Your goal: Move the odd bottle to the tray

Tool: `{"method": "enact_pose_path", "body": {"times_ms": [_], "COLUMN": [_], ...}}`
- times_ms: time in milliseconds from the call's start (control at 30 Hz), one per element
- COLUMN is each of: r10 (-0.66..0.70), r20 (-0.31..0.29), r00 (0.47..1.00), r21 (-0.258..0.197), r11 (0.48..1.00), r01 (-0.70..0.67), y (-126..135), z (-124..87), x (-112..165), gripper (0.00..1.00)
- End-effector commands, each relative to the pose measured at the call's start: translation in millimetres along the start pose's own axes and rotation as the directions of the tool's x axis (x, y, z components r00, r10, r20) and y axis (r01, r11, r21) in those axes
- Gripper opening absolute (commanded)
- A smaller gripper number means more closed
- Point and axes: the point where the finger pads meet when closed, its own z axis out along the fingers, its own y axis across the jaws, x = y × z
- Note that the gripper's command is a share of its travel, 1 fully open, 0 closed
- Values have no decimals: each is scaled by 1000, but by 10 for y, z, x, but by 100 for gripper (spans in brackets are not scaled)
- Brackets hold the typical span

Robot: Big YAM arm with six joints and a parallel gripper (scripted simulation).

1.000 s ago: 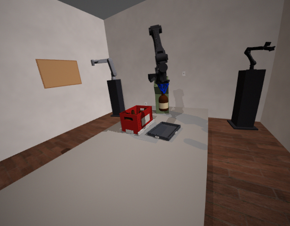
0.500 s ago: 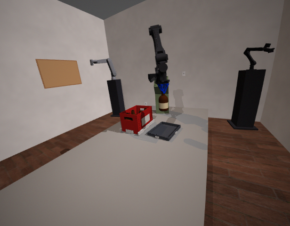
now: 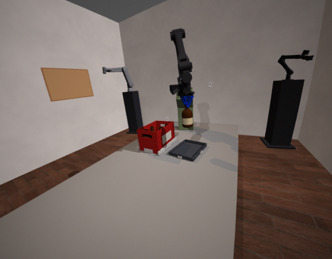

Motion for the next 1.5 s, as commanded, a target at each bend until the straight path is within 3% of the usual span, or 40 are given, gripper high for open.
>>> {"method": "enact_pose_path", "body": {"times_ms": [0, 1467], "r10": [9, 14], "r20": [3, 8], "r00": [1000, 1000], "r21": [-15, -21], "r11": [1000, 1000], "r01": [-9, -14], "y": [13, -46], "z": [-4, -2], "x": [28, 60], "gripper": [0, 0]}}
